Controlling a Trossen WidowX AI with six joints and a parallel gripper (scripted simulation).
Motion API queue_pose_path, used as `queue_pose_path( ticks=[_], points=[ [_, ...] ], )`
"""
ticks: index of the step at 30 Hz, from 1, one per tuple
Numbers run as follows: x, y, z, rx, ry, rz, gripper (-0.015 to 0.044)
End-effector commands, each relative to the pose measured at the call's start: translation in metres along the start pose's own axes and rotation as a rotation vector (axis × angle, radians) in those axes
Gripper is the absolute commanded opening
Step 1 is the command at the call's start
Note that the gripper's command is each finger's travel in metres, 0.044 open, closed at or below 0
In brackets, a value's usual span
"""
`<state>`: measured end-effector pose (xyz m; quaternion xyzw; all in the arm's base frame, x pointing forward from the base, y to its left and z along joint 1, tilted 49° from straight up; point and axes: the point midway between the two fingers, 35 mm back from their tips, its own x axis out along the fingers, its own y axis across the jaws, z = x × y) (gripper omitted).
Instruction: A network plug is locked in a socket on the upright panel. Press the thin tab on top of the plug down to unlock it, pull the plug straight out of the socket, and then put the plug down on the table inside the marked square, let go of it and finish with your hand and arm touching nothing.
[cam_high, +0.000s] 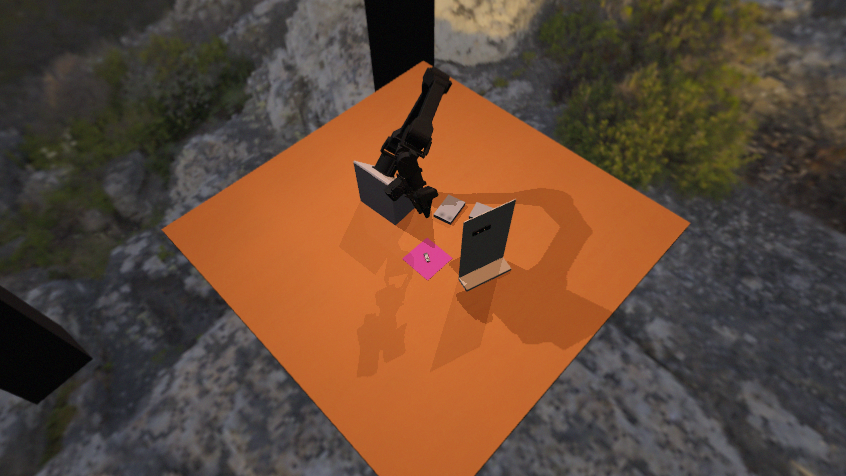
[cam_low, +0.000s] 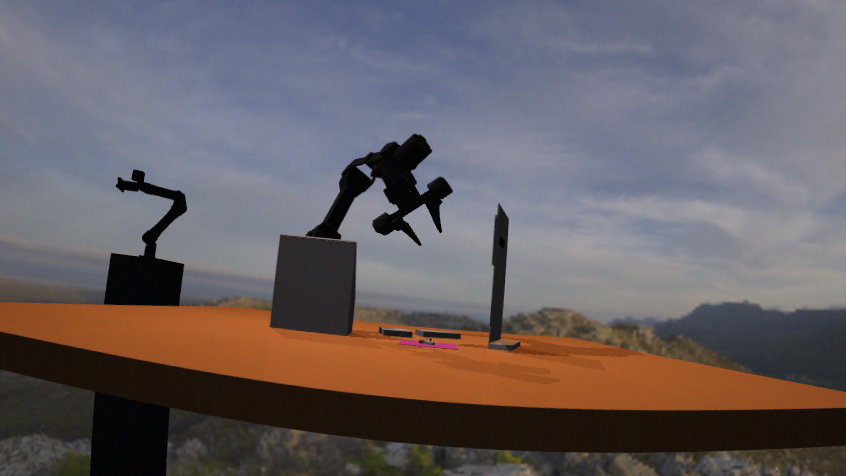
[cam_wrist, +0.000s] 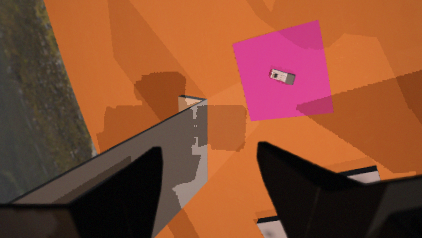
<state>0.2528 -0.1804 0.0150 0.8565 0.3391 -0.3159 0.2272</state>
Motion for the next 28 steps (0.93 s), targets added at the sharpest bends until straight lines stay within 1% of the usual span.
queue_pose_path(
  ticks=[1, 5, 28],
  points=[
    [-0.0022, 0.0024, -0.0008, -0.008, 0.002, 0.006, 0.0340],
    [-0.0022, 0.0024, -0.0008, -0.008, 0.002, 0.006, 0.0440],
    [-0.0022, 0.0024, -0.0008, -0.008, 0.002, 0.006, 0.0440]
  ],
)
